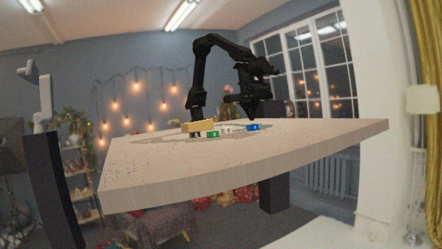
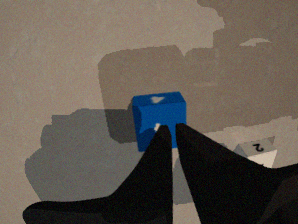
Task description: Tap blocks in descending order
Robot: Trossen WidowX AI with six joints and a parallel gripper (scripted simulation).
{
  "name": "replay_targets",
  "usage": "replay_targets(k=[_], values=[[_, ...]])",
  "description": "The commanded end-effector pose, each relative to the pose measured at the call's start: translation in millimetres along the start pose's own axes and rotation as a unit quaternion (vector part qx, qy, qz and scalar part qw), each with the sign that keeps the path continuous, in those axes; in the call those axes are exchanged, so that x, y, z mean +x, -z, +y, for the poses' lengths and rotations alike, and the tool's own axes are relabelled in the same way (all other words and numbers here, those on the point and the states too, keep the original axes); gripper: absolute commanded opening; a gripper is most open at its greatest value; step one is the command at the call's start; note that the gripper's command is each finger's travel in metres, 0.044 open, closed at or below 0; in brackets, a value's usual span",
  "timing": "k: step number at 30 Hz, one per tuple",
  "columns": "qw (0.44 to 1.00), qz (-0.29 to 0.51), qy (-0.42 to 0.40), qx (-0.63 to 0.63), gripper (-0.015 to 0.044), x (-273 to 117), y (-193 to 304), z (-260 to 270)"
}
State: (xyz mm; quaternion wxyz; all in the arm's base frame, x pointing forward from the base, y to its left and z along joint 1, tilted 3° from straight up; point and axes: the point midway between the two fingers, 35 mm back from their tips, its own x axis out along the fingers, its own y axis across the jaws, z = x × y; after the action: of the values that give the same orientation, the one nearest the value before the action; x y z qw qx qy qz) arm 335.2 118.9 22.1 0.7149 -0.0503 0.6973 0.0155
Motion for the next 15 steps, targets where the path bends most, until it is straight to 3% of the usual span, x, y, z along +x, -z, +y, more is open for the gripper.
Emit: replay_targets(k=[1,15], values=[[1.000,0.006,0.000,0.000,0.0020,11.0,2.1,0.2],[1.000,0.006,0.000,0.000,0.0020,21.1,2.6,0.1]])
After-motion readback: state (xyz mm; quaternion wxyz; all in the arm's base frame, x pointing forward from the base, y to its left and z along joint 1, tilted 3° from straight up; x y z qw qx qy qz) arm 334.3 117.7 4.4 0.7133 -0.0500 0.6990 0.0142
